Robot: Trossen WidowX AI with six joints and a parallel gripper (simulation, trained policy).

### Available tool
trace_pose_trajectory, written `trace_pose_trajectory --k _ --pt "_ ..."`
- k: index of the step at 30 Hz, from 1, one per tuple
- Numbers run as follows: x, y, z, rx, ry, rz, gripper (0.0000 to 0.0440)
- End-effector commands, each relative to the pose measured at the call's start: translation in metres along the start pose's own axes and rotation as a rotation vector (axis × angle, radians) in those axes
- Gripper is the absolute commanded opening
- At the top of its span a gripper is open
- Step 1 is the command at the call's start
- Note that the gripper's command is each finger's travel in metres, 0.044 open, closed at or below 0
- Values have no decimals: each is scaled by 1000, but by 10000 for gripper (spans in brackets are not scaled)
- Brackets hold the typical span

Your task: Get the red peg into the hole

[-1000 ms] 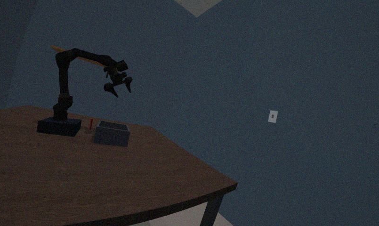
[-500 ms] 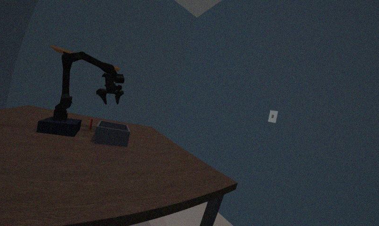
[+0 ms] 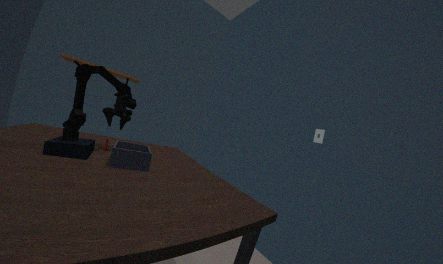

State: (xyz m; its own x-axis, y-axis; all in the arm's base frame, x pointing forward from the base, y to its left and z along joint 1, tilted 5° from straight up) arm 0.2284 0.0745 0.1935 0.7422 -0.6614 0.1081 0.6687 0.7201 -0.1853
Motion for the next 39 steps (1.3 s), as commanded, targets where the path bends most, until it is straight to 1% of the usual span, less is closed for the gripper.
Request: trace_pose_trajectory --k 1,12,27,29,31,39 --pt "-14 3 -12 -45 32 36 440" --pt "-46 15 -53 -107 48 136 440" --pt "-62 24 -115 -90 -19 214 440" --pt "-63 24 -121 -88 -23 223 434" --pt "-64 24 -127 -90 -22 231 405" --pt "-66 25 -141 -99 -1 238 197"
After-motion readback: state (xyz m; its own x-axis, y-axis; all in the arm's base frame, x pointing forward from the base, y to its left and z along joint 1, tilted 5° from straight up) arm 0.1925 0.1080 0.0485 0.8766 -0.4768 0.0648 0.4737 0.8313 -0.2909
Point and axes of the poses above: the point midway between the two fingers, 35 mm back from their tips, its own z axis back along the fingers, its own y axis across the jaws, x = y × z, the point moved 7 cm from there along z, back along the fingers, and after that the axes turned 13 degrees about z, right-handed, at the moved point
